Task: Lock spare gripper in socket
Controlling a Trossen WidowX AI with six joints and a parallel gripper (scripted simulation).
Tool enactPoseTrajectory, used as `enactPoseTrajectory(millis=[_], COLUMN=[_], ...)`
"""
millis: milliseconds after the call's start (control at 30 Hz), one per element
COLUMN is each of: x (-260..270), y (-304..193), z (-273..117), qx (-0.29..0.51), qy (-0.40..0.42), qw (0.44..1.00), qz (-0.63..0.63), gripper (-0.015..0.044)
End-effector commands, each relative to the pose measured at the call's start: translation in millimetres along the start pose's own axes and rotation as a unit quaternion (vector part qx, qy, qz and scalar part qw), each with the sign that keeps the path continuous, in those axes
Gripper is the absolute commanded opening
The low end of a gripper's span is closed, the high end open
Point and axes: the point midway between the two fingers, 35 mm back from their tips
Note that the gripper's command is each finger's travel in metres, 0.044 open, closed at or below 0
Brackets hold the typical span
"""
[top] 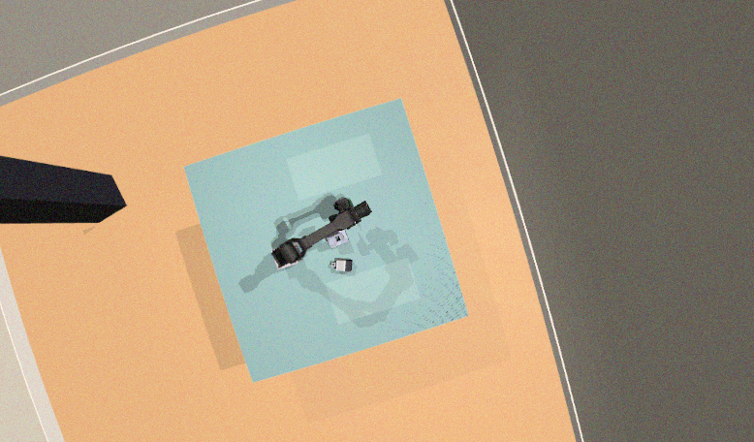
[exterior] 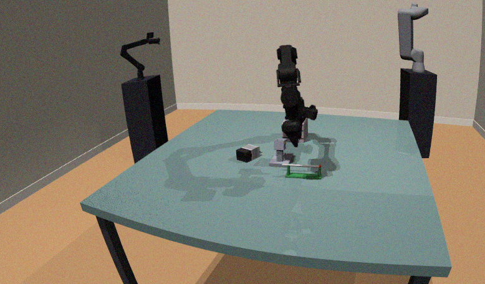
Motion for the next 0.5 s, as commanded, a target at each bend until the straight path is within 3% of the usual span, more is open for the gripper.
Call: enactPoseTrajectory(millis=[0,100,200,333,467], x=[-0.4,-1.7,6.9,28.8,58.9], y=[3.4,-0.5,-47.9,-111.3,-165.3], z=[-28.4,-20.1,-17.2,-16.0,-18.1], qx=[-0.001,0.000,0.024,0.063,0.103], qy=[-0.006,-0.007,0.024,0.063,0.094], qw=[1.000,1.000,0.985,0.919,0.809], qz=[0.002,0.010,0.167,0.384,0.571], gripper=[0.0440,0.0440,0.0440,0.0440,0.0440])
Point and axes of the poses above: the point midway between the two fingers, 35 mm back from their tips, its own z axis out along the fingers, its own x axis across the jaws, y = z × x, and after that the axes turned 1 degree about z, right-handed
